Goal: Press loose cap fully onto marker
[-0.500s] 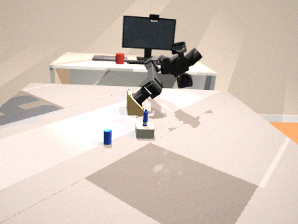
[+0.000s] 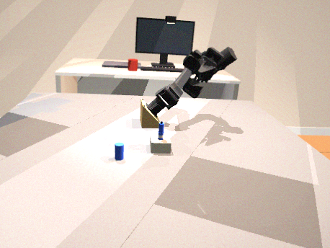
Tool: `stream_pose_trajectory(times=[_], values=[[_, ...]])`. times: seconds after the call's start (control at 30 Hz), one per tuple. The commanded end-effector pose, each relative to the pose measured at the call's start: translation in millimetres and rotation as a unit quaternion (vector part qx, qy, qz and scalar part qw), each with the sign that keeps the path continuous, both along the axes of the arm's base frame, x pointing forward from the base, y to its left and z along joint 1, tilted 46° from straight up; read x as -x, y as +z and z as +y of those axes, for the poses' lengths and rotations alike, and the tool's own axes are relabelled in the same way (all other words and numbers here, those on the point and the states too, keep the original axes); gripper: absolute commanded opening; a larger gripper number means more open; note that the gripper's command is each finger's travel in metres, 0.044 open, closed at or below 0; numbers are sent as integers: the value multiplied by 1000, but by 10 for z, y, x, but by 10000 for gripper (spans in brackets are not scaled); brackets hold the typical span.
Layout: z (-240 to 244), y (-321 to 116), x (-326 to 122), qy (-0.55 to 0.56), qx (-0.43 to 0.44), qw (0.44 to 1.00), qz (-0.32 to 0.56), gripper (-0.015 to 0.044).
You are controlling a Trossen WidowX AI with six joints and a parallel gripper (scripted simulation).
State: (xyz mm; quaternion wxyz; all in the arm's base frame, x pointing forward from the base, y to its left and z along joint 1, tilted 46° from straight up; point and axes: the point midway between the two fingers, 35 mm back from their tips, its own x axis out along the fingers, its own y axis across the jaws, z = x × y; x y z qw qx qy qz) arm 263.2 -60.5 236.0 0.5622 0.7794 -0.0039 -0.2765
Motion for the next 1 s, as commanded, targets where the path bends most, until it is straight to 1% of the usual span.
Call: stream_pose_trajectory(times=[0.0,0.1,0.23,0.37,0.47,0.57,0.7,0.83,0.97], values=[[-60,-120,-187,61,64,991,102,248],[-129,-273,-339,125,108,969,186,248],[-227,-488,-528,222,146,923,279,248],[-339,-732,-694,327,165,865,345,248],[-430,-936,-798,407,167,816,374,248],[-521,-1145,-875,483,163,769,385,248],[-645,-1441,-949,579,151,709,373,248],[-766,-1760,-980,666,134,654,334,248],[-876,-2110,-948,740,115,606,267,248]])
